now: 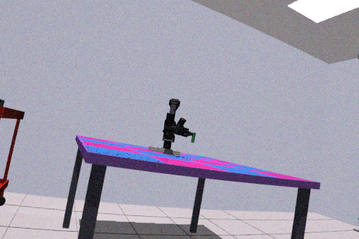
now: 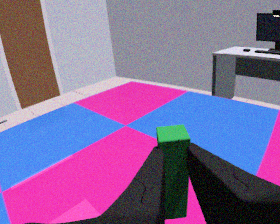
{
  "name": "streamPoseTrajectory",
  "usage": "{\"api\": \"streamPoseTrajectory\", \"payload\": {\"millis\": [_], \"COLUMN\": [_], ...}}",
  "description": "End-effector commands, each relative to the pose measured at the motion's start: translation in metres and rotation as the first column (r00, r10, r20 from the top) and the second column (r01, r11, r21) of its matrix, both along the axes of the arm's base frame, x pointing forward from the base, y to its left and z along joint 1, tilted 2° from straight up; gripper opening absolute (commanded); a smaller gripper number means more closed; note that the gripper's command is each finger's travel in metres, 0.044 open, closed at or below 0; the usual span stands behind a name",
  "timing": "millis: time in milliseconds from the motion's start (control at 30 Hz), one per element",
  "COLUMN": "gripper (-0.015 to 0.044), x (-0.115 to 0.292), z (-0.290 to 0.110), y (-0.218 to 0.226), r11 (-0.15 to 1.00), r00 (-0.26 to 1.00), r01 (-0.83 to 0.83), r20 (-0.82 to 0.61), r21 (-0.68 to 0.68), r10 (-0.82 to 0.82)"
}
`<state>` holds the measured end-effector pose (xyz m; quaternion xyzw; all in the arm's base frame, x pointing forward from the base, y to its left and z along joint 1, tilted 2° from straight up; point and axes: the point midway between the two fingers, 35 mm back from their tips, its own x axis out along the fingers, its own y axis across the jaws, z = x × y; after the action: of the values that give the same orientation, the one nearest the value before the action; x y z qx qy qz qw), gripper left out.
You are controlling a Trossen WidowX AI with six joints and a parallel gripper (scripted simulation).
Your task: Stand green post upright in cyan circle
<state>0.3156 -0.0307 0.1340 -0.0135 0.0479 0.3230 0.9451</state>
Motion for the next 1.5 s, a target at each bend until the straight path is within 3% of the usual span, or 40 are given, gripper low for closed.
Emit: {"api": "streamPoseTrajectory", "payload": {"millis": [0, 1467], "gripper": [0.0023, 0.0023], "x": [-0.001, -0.003], "z": [0.0, -0.094], "y": [0.001, 0.002], "r11": [1.0, 1.0], "r00": [1.0, 1.0], "r01": [-0.003, -0.006], "r20": [-0.001, 0.004], "r21": [0.005, -0.006], "r10": [0.003, 0.006]}}
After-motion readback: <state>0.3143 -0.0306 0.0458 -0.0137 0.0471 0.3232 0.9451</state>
